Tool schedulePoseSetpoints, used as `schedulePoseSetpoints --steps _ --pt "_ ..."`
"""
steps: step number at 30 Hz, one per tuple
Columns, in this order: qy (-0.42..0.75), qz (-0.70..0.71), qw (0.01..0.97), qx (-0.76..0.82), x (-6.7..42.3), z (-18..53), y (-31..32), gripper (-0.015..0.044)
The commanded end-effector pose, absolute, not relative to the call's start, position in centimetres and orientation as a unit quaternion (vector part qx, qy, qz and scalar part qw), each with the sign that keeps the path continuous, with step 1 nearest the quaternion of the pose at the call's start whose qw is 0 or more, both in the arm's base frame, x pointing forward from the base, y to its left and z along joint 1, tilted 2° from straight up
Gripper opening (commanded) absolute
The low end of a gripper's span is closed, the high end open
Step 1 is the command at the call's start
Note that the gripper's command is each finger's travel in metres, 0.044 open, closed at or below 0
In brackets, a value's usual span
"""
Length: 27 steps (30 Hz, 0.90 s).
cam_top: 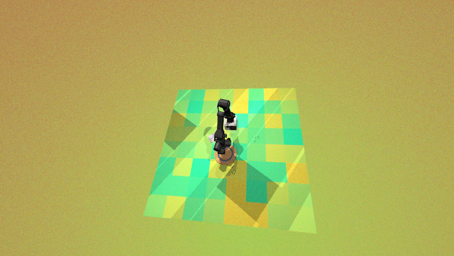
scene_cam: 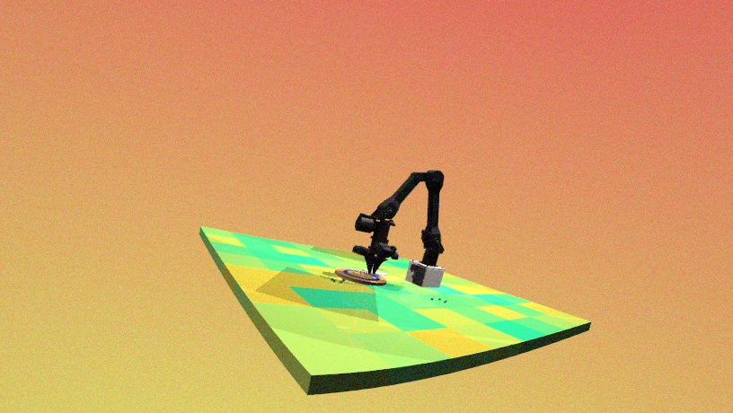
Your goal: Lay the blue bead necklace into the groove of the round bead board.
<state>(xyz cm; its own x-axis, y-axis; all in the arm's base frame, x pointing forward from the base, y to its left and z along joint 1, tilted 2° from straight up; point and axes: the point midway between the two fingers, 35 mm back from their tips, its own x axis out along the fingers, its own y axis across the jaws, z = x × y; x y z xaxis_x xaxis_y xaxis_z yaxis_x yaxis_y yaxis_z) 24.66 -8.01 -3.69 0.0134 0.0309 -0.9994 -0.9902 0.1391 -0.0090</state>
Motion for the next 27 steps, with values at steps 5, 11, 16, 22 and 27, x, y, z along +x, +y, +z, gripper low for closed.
schedulePoseSetpoints --steps 5,11,16,22,27 --pt "0.522 0.468 0.545 -0.459 24.72 -3.61 -8.03 0.0289" --pt "0.523 0.470 0.544 -0.458 24.63 -3.53 -7.99 0.0440" --pt "0.523 0.470 0.542 -0.460 24.62 -3.15 -8.01 0.0440" --pt "0.523 0.470 0.542 -0.460 24.62 -3.15 -8.01 0.0440" --pt "0.523 0.470 0.542 -0.460 24.62 -3.15 -8.01 0.0440"
